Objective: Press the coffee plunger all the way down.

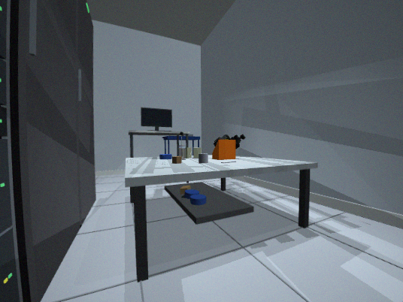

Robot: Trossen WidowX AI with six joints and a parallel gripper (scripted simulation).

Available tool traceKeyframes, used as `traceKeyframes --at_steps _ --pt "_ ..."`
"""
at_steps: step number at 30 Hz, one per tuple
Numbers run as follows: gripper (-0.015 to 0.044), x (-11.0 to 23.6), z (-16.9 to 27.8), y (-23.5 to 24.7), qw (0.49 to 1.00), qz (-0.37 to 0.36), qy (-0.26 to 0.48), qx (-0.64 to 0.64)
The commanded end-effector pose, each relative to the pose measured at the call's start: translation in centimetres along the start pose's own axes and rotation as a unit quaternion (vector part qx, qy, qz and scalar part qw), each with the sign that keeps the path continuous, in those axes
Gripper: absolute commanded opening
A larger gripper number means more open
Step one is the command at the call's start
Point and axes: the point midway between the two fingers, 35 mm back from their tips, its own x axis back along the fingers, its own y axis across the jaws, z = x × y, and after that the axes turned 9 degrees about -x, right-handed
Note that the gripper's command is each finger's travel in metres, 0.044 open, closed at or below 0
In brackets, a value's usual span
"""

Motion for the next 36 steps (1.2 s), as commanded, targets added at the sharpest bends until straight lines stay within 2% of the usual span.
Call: traceKeyframes --at_steps 1,6,13,22,26,31,36 --pt "0.0426 0.0 0.0 0.1 1.0 -0.001 0.0 0.001" --pt "0.044 0.0 -0.4 1.9 1.0 -0.012 0.011 0.006" --pt "0.044 3.8 0.2 11.9 0.994 -0.059 0.07 -0.052" --pt "0.044 11.9 -1.9 26.1 0.968 -0.116 0.179 -0.131" --pt "0.044 15.8 -3.7 30.9 0.952 -0.136 0.224 -0.16" --pt "0.044 17.1 -5.1 32.6 0.945 -0.148 0.24 -0.167" --pt "0.044 21.3 -8.0 36.9 0.923 -0.174 0.281 -0.196"
